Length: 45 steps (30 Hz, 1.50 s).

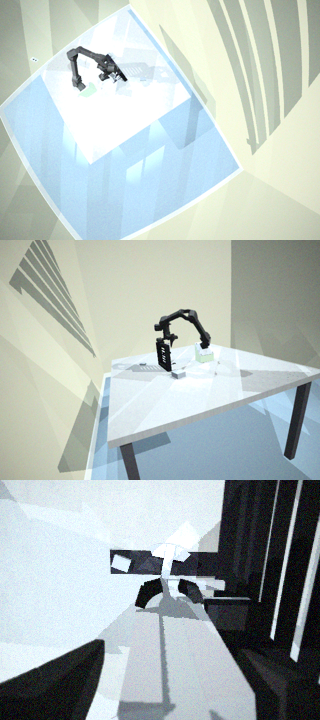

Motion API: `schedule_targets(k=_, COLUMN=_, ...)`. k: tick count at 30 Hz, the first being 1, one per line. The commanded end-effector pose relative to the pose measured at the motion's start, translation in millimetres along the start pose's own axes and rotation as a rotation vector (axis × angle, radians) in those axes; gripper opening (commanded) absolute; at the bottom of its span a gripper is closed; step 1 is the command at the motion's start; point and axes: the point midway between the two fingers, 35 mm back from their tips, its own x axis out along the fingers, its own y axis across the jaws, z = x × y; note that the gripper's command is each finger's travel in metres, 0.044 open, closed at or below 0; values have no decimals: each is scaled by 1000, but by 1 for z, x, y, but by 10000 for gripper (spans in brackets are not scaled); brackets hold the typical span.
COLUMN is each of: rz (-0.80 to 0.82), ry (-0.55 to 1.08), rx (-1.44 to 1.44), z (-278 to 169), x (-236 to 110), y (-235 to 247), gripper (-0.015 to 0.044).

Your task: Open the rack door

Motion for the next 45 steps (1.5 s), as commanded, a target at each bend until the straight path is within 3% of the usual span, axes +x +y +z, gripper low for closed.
schedule_targets(k=1, rz=0, ry=-6, rx=-232, z=3, x=2, y=-2, gripper=287)
schedule_targets(k=14, rz=0, ry=-6, rx=-232, z=3, x=2, y=-2, gripper=287)
schedule_targets(k=45, rz=0, ry=-6, rx=-232, z=3, x=2, y=-2, gripper=80)
